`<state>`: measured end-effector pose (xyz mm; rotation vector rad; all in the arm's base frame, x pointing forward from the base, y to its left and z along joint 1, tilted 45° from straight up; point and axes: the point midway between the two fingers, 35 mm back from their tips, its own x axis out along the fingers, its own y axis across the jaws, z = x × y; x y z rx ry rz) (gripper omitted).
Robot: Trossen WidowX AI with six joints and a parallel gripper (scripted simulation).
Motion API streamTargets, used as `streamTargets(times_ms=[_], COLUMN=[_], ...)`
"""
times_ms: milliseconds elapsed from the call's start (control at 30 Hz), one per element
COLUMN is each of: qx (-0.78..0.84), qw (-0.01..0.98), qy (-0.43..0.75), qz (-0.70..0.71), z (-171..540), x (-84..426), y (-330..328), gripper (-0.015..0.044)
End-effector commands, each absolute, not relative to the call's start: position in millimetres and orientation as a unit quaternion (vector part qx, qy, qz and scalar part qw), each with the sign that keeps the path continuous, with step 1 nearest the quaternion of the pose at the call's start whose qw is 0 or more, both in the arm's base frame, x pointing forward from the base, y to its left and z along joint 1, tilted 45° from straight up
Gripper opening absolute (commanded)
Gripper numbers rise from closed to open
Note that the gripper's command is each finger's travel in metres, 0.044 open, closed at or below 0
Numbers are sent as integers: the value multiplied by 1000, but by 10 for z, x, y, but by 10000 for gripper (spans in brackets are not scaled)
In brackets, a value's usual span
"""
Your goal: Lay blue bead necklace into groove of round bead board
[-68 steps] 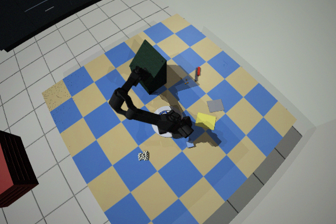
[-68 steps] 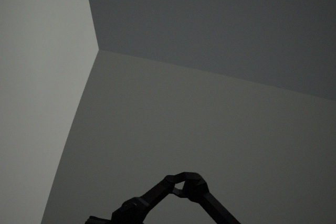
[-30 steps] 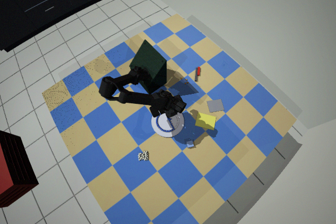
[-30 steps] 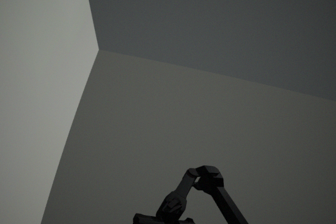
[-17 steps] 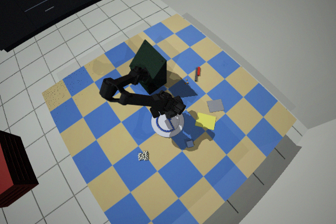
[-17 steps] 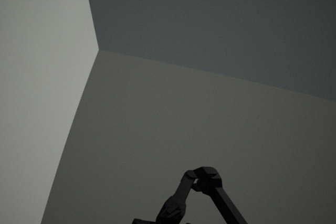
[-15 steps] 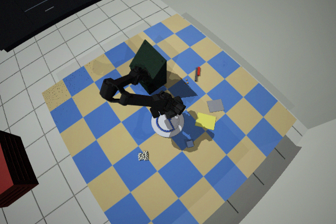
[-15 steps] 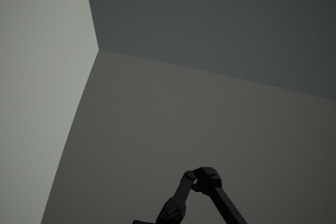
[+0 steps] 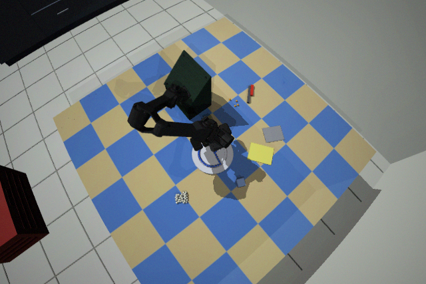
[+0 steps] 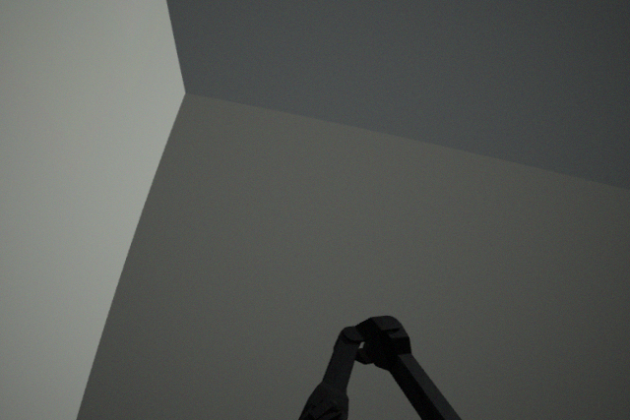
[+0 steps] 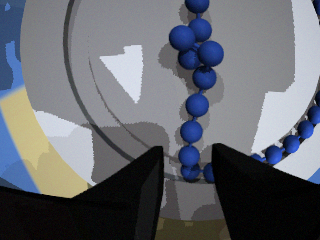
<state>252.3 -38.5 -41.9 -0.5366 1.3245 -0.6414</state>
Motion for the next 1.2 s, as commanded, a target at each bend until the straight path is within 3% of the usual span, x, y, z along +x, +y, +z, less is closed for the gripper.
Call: streamTargets(times_ms=[0,1167], qx=[-241,-241], qw=[709,709], qy=[596,596], qz=[-289,-289], z=[-416,-416], x=[2526,2526], y=[-381,-381], gripper=[15,0])
